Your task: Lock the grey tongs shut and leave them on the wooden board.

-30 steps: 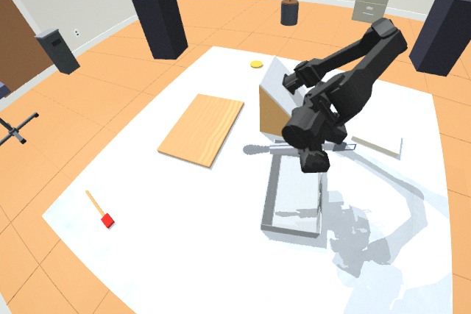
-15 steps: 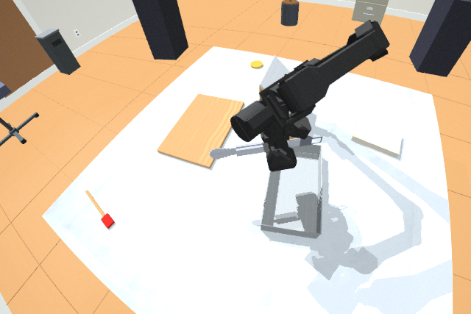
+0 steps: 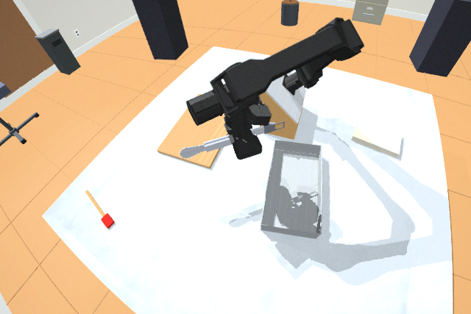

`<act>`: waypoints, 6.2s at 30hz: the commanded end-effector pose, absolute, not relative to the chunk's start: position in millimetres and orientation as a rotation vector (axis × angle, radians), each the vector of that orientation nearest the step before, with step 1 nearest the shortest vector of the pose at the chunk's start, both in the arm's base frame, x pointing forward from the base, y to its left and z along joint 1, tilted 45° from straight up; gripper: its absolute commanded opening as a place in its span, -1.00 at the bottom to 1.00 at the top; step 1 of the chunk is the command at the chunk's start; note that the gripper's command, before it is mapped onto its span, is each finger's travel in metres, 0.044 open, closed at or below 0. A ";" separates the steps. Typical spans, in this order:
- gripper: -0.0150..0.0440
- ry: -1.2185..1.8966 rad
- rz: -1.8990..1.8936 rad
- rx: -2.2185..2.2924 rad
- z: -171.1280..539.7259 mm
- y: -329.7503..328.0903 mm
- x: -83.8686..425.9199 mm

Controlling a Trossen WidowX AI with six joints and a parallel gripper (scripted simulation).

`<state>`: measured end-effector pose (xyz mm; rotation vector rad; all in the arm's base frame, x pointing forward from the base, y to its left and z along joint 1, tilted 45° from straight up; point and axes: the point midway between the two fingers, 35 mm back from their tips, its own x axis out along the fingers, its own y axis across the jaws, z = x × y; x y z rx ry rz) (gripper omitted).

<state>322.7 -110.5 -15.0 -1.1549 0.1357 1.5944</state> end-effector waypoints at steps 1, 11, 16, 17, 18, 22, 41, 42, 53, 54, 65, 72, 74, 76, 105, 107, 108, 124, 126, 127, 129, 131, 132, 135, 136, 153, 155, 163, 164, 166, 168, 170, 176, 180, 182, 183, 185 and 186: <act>-1.00 0.089 1.609 -1.202 -36.3 -130.1 316.0; -1.00 0.060 1.615 -1.221 -53.1 -144.0 309.0; -1.00 0.181 1.581 -1.108 -56.7 -149.1 306.2; -1.00 0.211 1.571 -1.079 -57.7 -150.3 305.5; -1.00 0.241 1.561 -1.049 -58.6 -151.6 304.8; -1.00 0.357 1.517 -0.932 -62.2 -156.7 301.9; -1.00 0.846 1.230 -0.366 -81.3 -181.7 283.1; -1.00 0.869 1.212 -0.335 -82.2 -182.9 282.3; -1.00 1.097 0.992 -0.001 -92.9 -195.8 271.4; -1.00 1.116 0.970 0.030 -93.8 -196.8 270.5; -1.00 1.305 0.721 0.364 -103.4 -208.0 260.0; -1.00 1.405 0.547 0.576 -109.5 -214.7 253.1; -1.00 1.431 0.496 0.637 -111.2 -216.6 251.1; -1.00 1.455 0.443 0.697 -112.9 -218.4 249.0; -1.00 1.650 -0.428 1.541 -138.2 -242.3 217.1; -1.00 1.651 -0.496 1.596 -139.9 -243.7 214.8; -1.00 1.651 -0.530 1.623 -140.8 -244.4 213.7; -1.00 1.580 -1.106 2.037 -154.5 -254.8 194.7; -1.00 1.561 -1.183 2.085 -156.2 -256.0 192.3; -1.00 1.551 -1.221 2.109 -157.0 -256.6 191.1; -1.00 1.529 -1.299 2.155 -158.7 -257.7 188.6; -1.00 1.504 -1.378 2.200 -160.4 -258.8 186.2; -1.00 1.490 -1.418 2.222 -161.3 -259.3 184.9; -1.00 1.446 -1.538 2.286 -163.8 -260.9 181.2; -1.00 1.430 -1.579 2.307 -164.7 -261.4 180.0; -1.00 1.028 -2.302 2.586 -179.1 -269.0 158.5; -1.00 0.962 -2.391 2.607 -180.8 -269.7 155.9; -1.00 0.665 -2.739 2.659 -187.3 -272.3 145.8; -1.00 0.643 -2.761 2.660 -187.8 -272.5 145.1; -1.00 0.636 -2.769 2.660 -187.9 -272.5 144.9; -1.00 0.636 -2.769 2.660 -187.9 -272.5 144.9; -1.00 0.636 -2.769 2.660 -187.9 -272.5 144.9; -1.00 0.625 -2.756 2.682 -189.2 -272.5 144.7; -1.00 0.563 -2.677 2.809 -196.3 -272.2 143.4; -1.00 0.518 -2.617 2.895 -200.7 -272.1 142.5; -1.00 0.502 -2.584 2.934 -202.6 -271.5 141.8; -1.00 0.455 -2.518 3.016 -206.4 -271.5 140.8; -1.00 0.432 -2.482 3.056 -208.0 -271.5 140.3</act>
